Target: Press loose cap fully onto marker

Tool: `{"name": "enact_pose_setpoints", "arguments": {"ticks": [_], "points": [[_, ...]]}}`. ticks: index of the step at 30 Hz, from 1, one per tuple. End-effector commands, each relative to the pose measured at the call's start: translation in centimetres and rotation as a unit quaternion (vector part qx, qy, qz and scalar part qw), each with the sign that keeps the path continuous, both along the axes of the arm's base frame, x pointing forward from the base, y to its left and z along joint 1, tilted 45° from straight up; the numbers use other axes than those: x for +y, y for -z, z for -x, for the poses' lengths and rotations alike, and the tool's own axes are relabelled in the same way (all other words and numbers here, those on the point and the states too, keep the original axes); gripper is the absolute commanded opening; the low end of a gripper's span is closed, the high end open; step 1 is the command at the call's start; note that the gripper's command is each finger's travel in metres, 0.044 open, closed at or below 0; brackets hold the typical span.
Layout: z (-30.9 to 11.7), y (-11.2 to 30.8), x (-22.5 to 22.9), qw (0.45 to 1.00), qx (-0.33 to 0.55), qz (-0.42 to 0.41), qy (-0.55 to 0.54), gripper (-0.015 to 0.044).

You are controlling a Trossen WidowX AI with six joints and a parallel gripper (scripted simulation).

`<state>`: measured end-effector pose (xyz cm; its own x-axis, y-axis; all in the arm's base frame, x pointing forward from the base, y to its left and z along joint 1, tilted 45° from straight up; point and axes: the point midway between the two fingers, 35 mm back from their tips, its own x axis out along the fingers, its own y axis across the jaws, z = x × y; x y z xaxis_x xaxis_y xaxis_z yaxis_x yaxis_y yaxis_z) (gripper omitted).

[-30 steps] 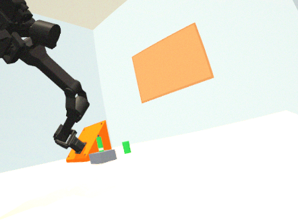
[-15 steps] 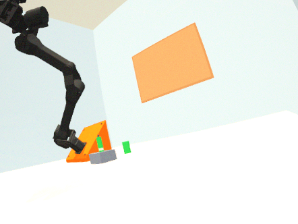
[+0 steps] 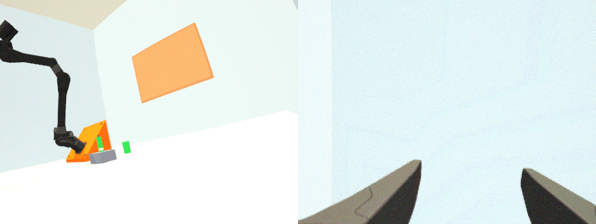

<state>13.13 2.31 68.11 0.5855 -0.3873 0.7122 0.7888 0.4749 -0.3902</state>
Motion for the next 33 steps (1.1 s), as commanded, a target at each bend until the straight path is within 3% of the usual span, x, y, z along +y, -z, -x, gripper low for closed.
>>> {"name": "enact_pose_setpoints", "arguments": {"ticks": [1,7,10,15,23,33], "points": [[3.0,-0.4,-3.5,0.996,-0.053,-0.052,-0.048,0.025],[5.4,0.1,-9.8,0.975,-0.115,-0.146,-0.121,0.025],[5.3,0.7,-11.4,0.97,-0.12,-0.165,-0.132,0.025],[3.9,3.0,-17.5,0.937,-0.142,-0.264,-0.177,0.025],[-1.8,8.3,-24.0,0.872,-0.142,-0.41,-0.227,0.025],[-12.8,18.2,-27.0,0.781,-0.058,-0.576,-0.235,0.025]]}}
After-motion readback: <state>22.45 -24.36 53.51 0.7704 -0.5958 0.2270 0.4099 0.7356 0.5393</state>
